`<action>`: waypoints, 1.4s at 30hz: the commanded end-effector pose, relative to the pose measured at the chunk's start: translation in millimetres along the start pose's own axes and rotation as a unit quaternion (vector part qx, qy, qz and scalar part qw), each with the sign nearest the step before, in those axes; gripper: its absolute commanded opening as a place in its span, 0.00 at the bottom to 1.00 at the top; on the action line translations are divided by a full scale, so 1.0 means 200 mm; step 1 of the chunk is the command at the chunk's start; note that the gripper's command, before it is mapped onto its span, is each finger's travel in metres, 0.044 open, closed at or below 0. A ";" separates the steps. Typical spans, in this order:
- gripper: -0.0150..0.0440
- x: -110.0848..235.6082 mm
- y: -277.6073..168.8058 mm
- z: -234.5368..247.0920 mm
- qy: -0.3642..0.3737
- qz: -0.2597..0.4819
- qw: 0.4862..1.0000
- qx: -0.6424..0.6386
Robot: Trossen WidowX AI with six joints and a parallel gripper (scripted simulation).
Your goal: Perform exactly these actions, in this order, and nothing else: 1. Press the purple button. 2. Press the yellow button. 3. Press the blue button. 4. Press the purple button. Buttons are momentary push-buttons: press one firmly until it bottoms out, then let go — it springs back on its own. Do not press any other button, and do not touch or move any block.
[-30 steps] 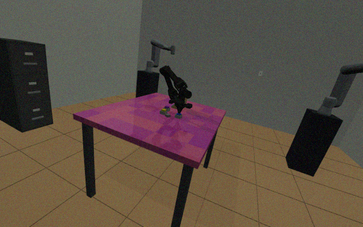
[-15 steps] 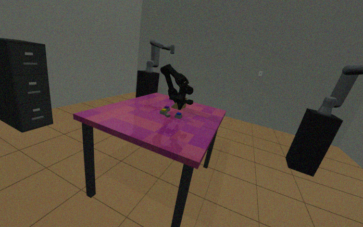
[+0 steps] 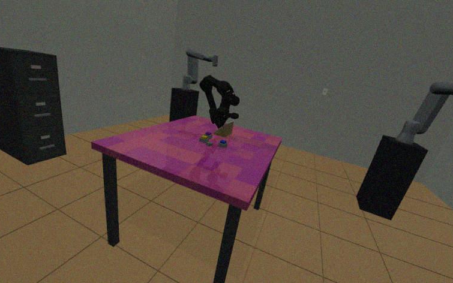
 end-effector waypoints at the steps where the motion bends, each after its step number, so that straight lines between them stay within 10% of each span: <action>1: 0.29 0.02 -0.07 -0.22 0.000 0.001 1.000 0.000; 9: 0.29 -0.03 -0.29 -0.60 -0.003 0.003 1.000 0.002; 42: 0.29 -0.46 -0.30 -0.62 -0.004 0.002 1.000 0.001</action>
Point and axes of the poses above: the point midway between the two fingers, 35 mm back from their tips, its own x axis back along the fingers, its own z axis across the jaws, y = z × x, the point moved 5 cm from there along x, back along the fingers, and after that the axes turned 4 degrees about -x, right-handed, at the moved point
